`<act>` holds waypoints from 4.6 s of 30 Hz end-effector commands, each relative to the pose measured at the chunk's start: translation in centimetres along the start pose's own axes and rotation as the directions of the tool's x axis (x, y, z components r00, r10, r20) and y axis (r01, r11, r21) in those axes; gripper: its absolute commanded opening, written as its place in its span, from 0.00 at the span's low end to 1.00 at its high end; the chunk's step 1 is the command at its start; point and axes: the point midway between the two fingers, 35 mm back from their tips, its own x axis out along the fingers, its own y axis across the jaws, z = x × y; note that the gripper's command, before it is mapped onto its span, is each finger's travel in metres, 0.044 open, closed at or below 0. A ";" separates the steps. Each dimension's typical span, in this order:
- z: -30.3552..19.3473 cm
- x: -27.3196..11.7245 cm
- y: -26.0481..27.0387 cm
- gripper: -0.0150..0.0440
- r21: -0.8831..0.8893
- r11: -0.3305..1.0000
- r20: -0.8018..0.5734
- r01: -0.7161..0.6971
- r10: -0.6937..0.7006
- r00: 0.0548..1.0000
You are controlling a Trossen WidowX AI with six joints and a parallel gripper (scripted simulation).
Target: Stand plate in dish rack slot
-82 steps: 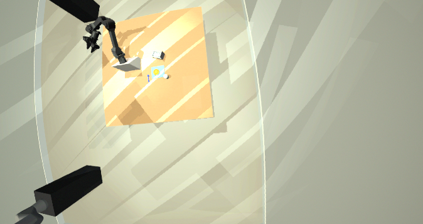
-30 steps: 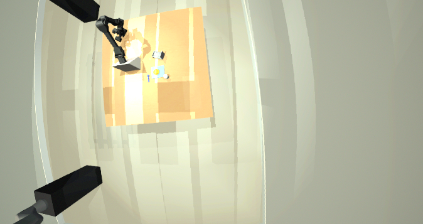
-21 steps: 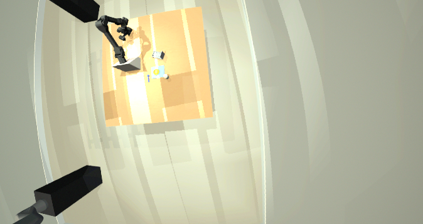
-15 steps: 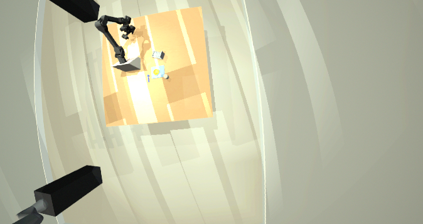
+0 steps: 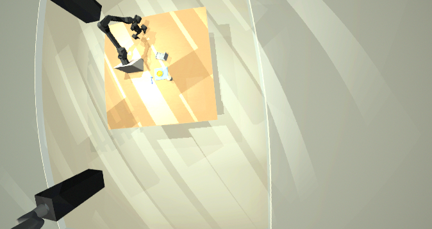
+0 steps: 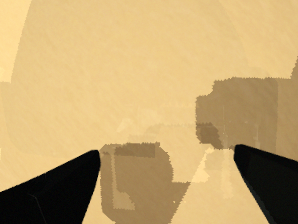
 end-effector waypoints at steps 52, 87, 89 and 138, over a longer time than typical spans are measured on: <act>-37.8 -13.5 9.7 0.93 0.957 0.010 -0.290 0.291 0.121 0.949; -44.4 -20.5 24.7 0.93 0.643 -0.765 -0.157 0.013 -0.116 0.981; -44.4 -20.2 24.6 0.93 0.643 -0.766 -0.158 0.013 -0.115 0.981; -46.7 -3.7 22.9 0.93 0.644 -0.765 -0.153 0.007 -0.121 0.981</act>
